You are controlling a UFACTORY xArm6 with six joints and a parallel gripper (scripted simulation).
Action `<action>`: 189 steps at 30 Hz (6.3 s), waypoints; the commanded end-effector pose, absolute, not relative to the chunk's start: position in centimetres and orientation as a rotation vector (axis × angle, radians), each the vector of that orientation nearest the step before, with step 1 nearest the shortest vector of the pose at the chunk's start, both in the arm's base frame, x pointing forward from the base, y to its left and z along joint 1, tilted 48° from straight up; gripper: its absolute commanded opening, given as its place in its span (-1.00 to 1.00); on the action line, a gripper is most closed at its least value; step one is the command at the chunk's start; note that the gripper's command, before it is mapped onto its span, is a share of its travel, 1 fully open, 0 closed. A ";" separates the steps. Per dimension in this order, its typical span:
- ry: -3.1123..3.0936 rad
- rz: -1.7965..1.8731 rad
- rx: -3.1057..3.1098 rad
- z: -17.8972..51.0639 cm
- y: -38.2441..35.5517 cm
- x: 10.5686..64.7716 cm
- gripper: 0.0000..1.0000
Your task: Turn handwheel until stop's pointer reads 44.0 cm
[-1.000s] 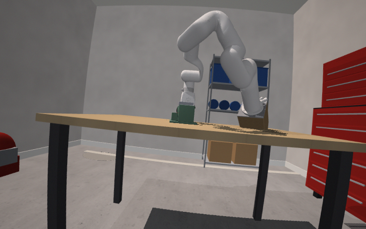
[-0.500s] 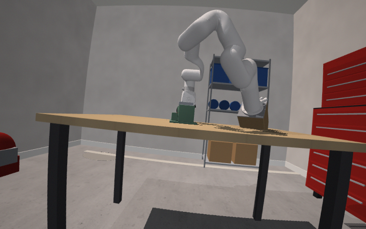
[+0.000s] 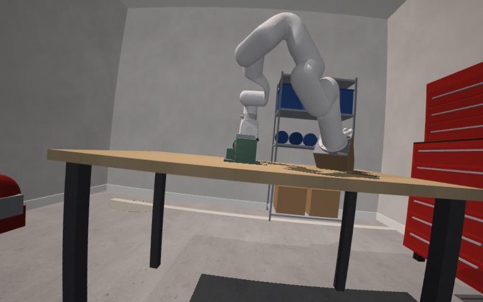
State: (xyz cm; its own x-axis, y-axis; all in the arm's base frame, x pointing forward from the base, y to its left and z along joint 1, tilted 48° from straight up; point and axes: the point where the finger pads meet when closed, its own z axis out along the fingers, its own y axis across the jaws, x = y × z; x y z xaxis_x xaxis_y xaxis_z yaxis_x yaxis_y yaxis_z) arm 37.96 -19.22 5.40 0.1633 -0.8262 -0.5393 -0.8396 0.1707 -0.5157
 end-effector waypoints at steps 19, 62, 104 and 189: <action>1.631 0.018 -1.622 5.5 -19.4 37.8 -0.88; 1.631 0.018 -1.622 5.6 -19.5 37.7 -0.88; 1.631 0.018 -1.622 6.9 -20.5 37.0 -0.88; 1.631 0.018 -1.622 6.0 -18.7 42.9 -0.88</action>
